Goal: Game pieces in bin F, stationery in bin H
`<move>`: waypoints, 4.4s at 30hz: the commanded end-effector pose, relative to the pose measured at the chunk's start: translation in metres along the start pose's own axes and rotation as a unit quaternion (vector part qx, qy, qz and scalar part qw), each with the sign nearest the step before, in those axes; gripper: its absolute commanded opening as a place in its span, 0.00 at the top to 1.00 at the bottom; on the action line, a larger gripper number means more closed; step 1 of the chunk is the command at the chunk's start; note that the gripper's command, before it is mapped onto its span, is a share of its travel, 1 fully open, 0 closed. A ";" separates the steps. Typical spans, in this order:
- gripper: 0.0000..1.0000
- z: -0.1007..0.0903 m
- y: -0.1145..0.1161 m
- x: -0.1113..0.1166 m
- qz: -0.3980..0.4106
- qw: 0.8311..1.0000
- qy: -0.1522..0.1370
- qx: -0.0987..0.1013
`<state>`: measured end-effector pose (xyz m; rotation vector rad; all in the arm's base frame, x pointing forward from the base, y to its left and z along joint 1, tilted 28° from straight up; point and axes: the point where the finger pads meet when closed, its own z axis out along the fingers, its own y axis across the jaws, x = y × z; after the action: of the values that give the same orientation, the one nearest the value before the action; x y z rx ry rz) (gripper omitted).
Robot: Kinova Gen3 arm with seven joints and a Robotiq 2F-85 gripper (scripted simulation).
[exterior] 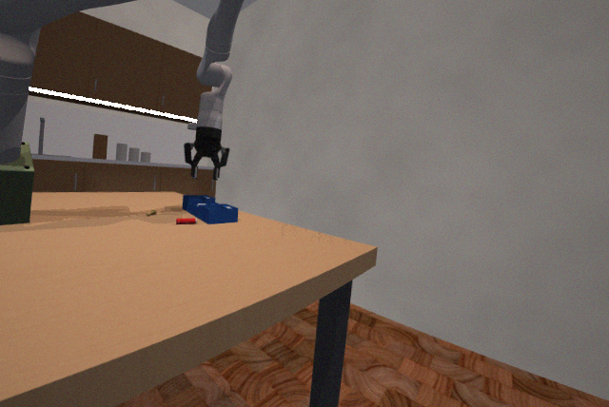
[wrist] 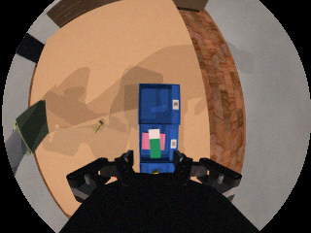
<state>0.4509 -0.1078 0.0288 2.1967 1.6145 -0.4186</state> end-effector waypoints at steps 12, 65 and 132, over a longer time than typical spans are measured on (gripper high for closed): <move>0.00 -0.057 0.003 0.002 0.000 1.000 0.003 -0.005; 0.00 -0.097 0.003 0.000 0.003 1.000 0.003 -0.005; 0.00 -0.097 0.003 0.000 0.003 1.000 0.003 -0.005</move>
<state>0.4541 -0.0654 0.1131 2.1962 1.6074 -0.4073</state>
